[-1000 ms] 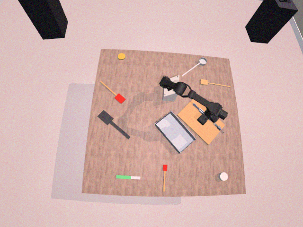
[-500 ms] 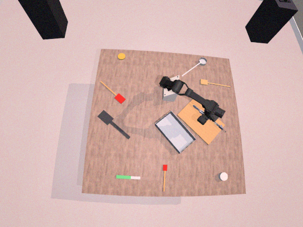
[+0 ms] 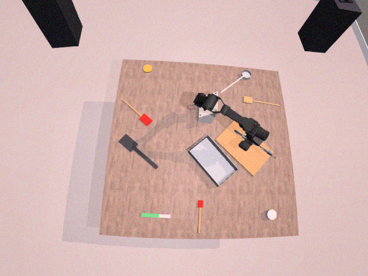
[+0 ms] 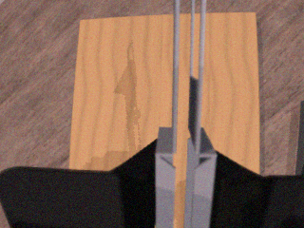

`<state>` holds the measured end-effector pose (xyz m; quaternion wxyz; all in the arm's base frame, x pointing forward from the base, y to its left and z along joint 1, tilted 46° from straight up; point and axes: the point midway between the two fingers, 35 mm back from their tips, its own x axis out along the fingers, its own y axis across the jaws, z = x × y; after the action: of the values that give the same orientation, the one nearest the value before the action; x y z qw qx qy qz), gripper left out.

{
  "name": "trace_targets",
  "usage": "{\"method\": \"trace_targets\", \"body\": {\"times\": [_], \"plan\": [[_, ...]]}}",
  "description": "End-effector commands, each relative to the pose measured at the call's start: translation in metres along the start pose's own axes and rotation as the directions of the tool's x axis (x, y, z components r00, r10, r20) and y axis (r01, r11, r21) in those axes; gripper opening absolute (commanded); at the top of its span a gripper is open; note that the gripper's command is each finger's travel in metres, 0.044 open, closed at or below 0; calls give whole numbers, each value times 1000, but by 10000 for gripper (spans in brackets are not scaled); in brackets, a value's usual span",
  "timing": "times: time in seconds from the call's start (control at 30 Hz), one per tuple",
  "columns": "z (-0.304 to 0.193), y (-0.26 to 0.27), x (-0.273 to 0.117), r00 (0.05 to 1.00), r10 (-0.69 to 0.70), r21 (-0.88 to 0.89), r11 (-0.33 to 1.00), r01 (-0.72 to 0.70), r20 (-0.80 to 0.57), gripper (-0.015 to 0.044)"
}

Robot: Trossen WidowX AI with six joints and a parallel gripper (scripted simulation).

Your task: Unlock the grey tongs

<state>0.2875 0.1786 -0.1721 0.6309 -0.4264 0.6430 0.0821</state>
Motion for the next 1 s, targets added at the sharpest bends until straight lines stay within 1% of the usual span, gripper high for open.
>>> {"method": "trace_targets", "body": {"times": [0.0, 0.47, 0.97], "plan": [[1, 0, -3, 997, 4, -5, 1000, -4, 75, -150], [-7, -2, -8, 966, -3, -13, 1000, 6, 259, -150], [-22, -8, -23, 899, -26, -12, 999, 35, 438, -150]]}}
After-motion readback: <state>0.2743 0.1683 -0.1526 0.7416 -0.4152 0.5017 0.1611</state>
